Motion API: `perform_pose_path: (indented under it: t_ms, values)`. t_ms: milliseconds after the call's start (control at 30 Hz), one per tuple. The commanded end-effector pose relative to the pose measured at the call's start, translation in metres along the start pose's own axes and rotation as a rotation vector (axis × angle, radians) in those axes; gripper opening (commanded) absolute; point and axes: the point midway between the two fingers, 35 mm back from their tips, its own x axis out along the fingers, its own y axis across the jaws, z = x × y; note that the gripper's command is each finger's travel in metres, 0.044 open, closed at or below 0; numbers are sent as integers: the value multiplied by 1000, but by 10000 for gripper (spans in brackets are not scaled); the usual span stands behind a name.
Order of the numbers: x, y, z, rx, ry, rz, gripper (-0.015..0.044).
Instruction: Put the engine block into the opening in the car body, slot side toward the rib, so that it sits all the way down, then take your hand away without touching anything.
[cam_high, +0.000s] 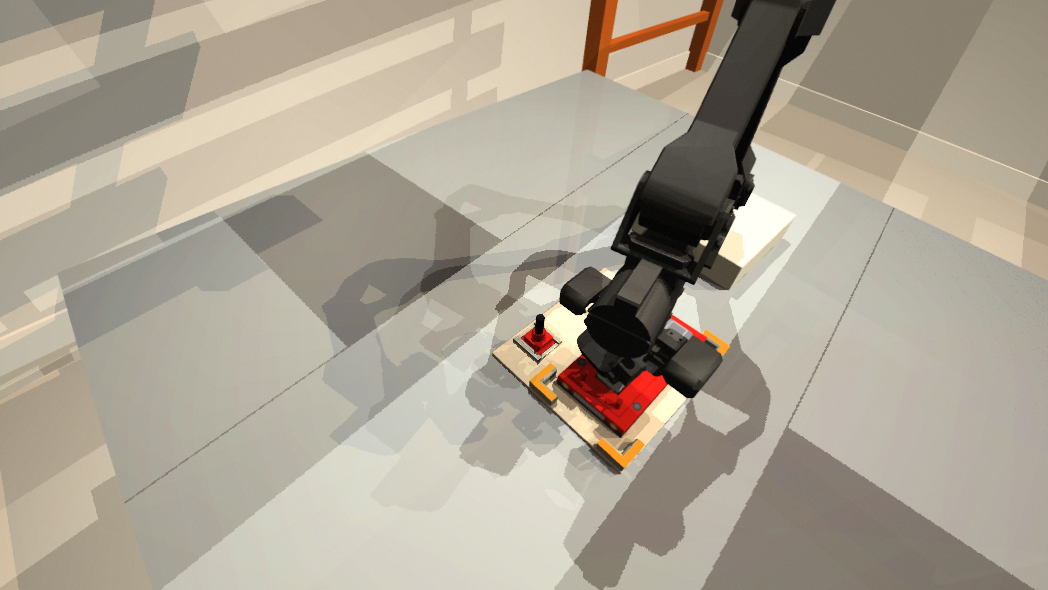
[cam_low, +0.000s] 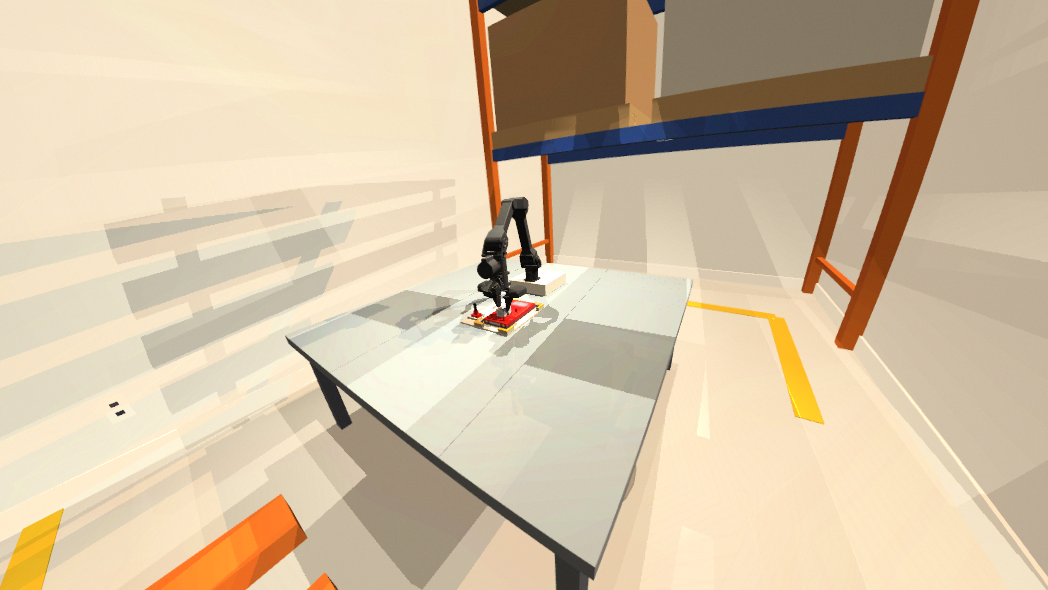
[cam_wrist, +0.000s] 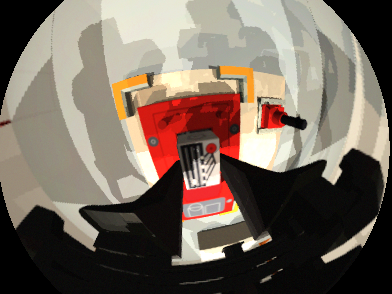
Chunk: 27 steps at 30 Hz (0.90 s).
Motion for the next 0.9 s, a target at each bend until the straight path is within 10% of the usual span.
perform_pose_path:
  t_ms: [0,667,867]
  values:
    - [1,0,0,-4,0,-3,159]
    - [5,-1,0,-2,0,-3,159]
    - [4,0,0,0,0,0,317]
